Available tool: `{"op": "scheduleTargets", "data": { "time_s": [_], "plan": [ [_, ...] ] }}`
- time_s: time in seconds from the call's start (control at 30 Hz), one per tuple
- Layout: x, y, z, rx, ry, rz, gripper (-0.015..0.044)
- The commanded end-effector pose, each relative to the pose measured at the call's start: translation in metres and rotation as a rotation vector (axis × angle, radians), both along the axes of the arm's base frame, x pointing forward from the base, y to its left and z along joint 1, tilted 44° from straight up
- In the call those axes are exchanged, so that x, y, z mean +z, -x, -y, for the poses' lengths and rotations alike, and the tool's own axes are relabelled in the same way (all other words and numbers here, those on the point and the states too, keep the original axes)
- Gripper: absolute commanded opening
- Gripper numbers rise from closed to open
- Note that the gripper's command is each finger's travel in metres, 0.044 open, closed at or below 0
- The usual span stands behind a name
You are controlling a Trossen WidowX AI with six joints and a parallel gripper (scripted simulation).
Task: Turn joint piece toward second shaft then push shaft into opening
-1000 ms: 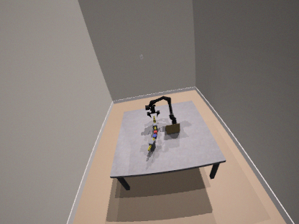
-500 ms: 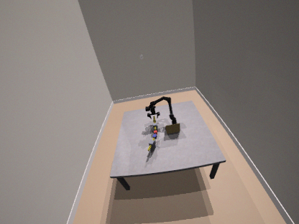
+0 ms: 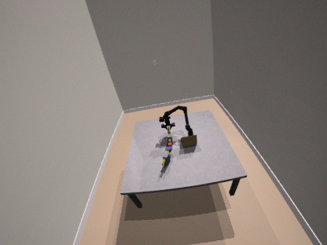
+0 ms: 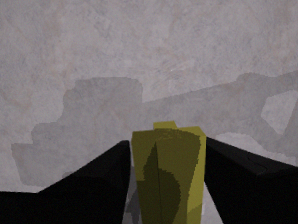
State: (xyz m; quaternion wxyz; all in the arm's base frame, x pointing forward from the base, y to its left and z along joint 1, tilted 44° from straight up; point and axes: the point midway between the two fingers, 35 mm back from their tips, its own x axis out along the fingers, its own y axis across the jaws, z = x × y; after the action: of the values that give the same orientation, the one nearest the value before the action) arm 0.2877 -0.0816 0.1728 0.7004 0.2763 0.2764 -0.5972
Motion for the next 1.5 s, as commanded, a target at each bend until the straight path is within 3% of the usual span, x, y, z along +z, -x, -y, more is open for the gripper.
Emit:
{"op": "scheduleTargets", "data": {
  "time_s": [0.0, 0.33, 0.43, 1.47],
  "plan": [
    [-0.0001, -0.0002, 0.0001, 0.004, 0.001, -0.002, 0.0102],
    [-0.0001, -0.0002, 0.0001, 0.004, 0.001, -0.002, 0.0102],
    [-0.0001, -0.0002, 0.0001, 0.004, 0.001, -0.002, 0.0067],
    [0.0, -0.0001, -0.0002, 0.001, 0.0, 0.0, 0.0067]
  ]
}}
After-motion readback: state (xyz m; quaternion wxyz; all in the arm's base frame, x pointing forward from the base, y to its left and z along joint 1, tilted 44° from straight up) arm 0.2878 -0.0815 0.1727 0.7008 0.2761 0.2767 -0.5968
